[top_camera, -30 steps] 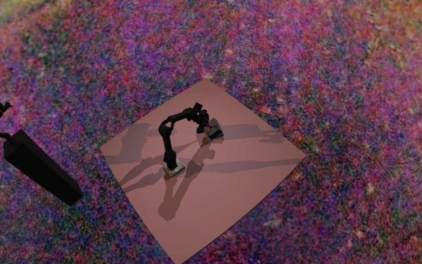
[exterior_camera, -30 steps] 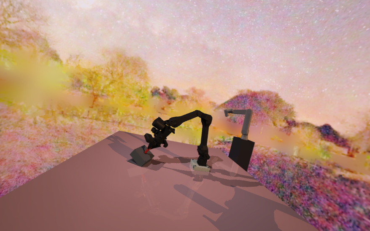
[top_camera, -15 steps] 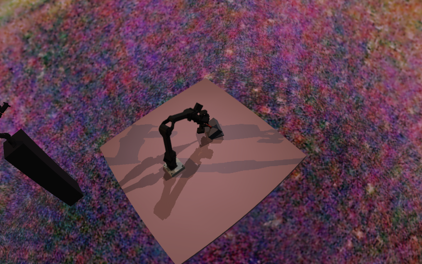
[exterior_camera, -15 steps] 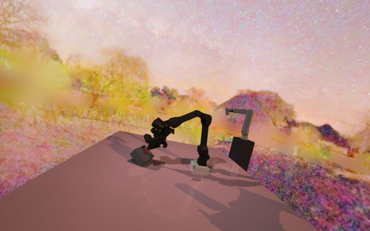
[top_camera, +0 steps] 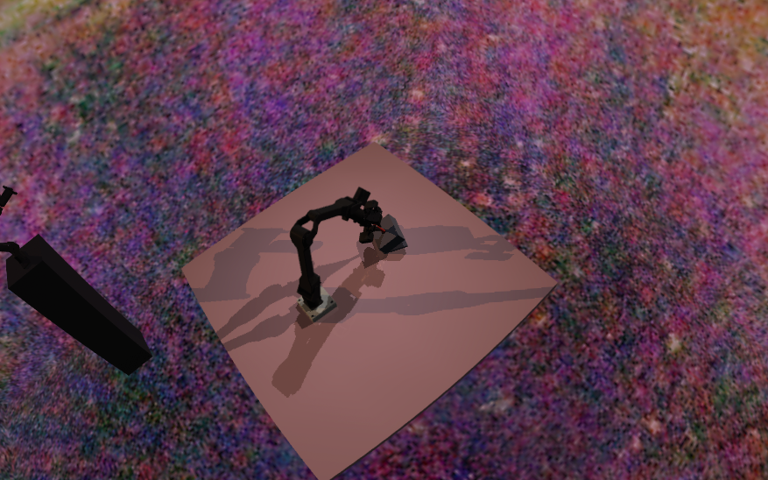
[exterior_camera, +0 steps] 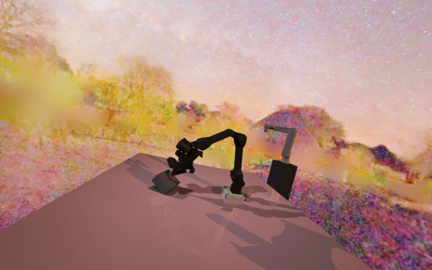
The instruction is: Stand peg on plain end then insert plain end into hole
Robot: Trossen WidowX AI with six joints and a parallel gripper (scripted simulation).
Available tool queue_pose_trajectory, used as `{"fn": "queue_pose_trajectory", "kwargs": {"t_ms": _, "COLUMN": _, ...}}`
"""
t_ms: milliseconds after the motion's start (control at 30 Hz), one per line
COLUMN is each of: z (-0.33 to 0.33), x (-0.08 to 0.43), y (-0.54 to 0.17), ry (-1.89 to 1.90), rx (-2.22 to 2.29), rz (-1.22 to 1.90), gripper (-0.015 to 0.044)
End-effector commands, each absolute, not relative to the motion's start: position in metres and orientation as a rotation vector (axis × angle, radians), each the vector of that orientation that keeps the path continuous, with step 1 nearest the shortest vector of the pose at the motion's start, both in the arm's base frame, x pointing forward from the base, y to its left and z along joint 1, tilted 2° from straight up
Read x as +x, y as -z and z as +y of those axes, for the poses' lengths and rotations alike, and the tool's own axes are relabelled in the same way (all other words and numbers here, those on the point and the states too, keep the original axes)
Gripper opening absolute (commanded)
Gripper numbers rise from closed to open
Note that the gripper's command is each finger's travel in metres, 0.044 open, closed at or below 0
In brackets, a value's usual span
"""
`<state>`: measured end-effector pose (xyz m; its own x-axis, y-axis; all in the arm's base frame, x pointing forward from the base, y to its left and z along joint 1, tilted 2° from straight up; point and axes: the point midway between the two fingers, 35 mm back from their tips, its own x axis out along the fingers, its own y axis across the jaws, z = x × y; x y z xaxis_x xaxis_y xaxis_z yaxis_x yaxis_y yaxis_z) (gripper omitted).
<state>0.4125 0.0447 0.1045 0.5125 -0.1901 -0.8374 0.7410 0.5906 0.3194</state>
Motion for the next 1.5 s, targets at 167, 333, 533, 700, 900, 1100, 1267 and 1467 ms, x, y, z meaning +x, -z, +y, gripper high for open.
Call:
{"fn": "queue_pose_trajectory", "kwargs": {"t_ms": 167, "z": 0.045, "x": 0.416, "y": -0.101, "ry": 0.621, "rx": 0.740, "rz": 0.857, "gripper": 0.0000}}
{"fn": "queue_pose_trajectory", "kwargs": {"t_ms": 333, "z": 0.044, "x": 0.417, "y": -0.099, "ry": 0.621, "rx": 0.740, "rz": 0.857, "gripper": 0.0000}}
{"fn": "queue_pose_trajectory", "kwargs": {"t_ms": 533, "z": 0.044, "x": 0.418, "y": -0.097, "ry": 0.621, "rx": 0.740, "rz": 0.857, "gripper": 0.0000}}
{"fn": "queue_pose_trajectory", "kwargs": {"t_ms": 700, "z": 0.043, "x": 0.419, "y": -0.095, "ry": 0.621, "rx": 0.740, "rz": 0.857, "gripper": 0.0000}}
{"fn": "queue_pose_trajectory", "kwargs": {"t_ms": 900, "z": 0.043, "x": 0.420, "y": -0.093, "ry": 0.621, "rx": 0.739, "rz": 0.857, "gripper": 0.0000}}
{"fn": "queue_pose_trajectory", "kwargs": {"t_ms": 1100, "z": 0.043, "x": 0.420, "y": -0.092, "ry": 0.621, "rx": 0.739, "rz": 0.857, "gripper": 0.0000}}
{"fn": "queue_pose_trajectory", "kwargs": {"t_ms": 1267, "z": 0.042, "x": 0.420, "y": -0.093, "ry": 0.626, "rx": 0.743, "rz": 0.853, "gripper": 0.0000}}
{"fn": "queue_pose_trajectory", "kwargs": {"t_ms": 1467, "z": 0.042, "x": 0.420, "y": -0.093, "ry": 0.626, "rx": 0.743, "rz": 0.853, "gripper": 0.0026}}
